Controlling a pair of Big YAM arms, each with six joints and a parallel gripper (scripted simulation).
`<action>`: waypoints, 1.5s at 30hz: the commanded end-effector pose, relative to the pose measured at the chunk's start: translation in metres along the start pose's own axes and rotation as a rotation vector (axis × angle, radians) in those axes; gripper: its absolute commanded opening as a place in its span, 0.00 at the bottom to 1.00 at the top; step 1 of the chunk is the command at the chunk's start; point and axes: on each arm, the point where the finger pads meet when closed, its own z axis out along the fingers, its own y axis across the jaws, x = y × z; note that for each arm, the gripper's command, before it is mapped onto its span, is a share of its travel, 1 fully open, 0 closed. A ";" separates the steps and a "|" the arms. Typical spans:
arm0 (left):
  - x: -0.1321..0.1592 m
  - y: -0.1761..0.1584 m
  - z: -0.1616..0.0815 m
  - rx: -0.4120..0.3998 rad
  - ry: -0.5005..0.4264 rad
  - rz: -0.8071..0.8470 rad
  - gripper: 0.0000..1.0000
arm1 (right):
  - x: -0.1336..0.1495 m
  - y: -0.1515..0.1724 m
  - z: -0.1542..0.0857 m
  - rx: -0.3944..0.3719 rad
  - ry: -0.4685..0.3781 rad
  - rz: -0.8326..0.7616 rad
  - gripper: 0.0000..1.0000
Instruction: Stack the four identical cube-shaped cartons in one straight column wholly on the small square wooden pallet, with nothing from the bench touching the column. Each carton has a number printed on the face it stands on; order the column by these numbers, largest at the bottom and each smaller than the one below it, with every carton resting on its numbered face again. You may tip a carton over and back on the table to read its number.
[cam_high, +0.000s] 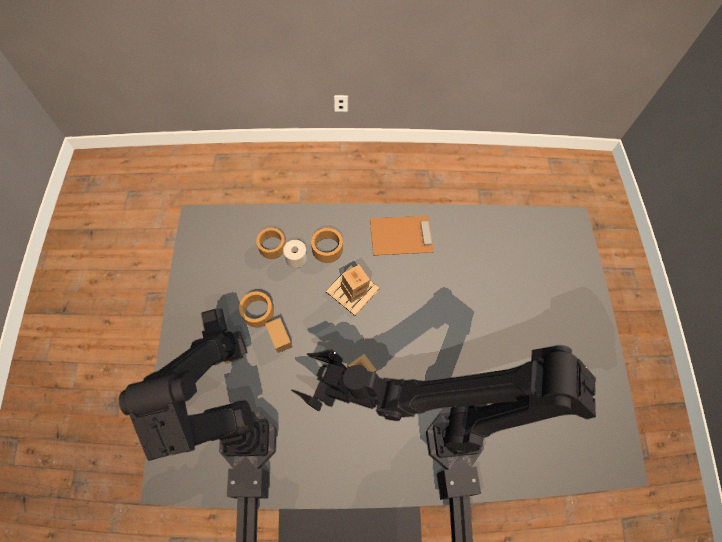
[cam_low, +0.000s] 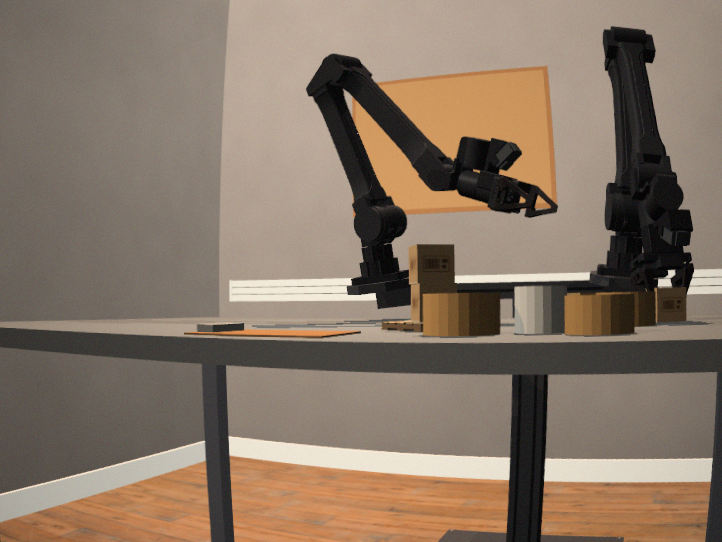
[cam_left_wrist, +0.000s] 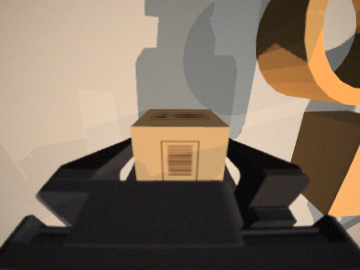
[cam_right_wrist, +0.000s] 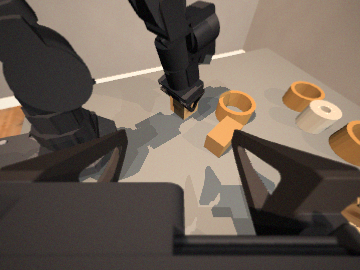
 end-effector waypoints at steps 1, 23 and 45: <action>-0.002 0.002 0.000 -0.001 -0.006 -0.005 0.59 | -0.028 0.000 0.008 0.002 -0.058 0.007 1.00; -0.029 -0.003 -0.074 0.003 -0.024 -0.008 0.54 | -0.028 0.000 0.008 0.002 -0.058 0.007 1.00; -0.057 -0.021 -0.190 0.012 -0.008 -0.085 0.54 | -0.048 -0.019 0.003 0.043 -0.070 0.038 1.00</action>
